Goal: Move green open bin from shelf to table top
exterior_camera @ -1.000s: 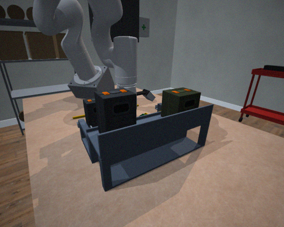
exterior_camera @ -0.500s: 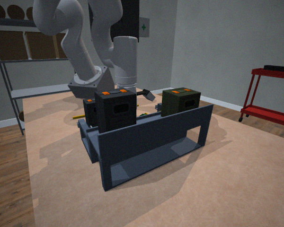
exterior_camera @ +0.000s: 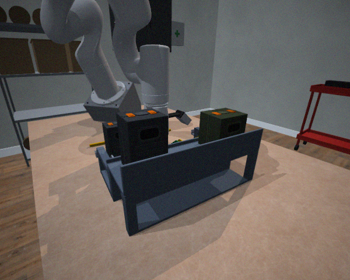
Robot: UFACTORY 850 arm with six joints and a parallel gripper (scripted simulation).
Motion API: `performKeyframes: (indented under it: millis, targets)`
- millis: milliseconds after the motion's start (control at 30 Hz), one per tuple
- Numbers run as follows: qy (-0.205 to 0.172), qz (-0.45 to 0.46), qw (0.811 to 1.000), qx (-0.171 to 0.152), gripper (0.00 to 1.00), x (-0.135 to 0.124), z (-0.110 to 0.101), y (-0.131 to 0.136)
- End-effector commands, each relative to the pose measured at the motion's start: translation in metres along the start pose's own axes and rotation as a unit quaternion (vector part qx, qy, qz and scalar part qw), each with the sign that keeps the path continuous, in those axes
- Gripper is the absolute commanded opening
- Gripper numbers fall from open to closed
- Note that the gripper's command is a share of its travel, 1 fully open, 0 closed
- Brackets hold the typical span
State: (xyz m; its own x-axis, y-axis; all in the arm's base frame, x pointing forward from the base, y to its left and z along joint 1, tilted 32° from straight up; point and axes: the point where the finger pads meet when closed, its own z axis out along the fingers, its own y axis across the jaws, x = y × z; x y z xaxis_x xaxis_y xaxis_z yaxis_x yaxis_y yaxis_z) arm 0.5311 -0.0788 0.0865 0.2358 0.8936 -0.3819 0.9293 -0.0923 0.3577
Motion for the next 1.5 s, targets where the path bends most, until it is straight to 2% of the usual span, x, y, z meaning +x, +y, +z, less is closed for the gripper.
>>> performKeyframes:
  millis: [0,633,800,1200,1467]
  targets:
    - [0.000,0.000,1.000,-0.001,0.00,0.000,0.000,0.001]
    - [0.000,0.000,1.000,-0.001,0.00,0.000,0.000,0.001]
    - [0.000,0.000,1.000,-0.001,0.00,0.000,-0.008,0.001]
    - [0.000,0.000,1.000,-0.001,0.00,0.000,-0.008,0.001]
    - [0.000,0.000,1.000,-0.001,0.00,0.000,-0.016,0.001]
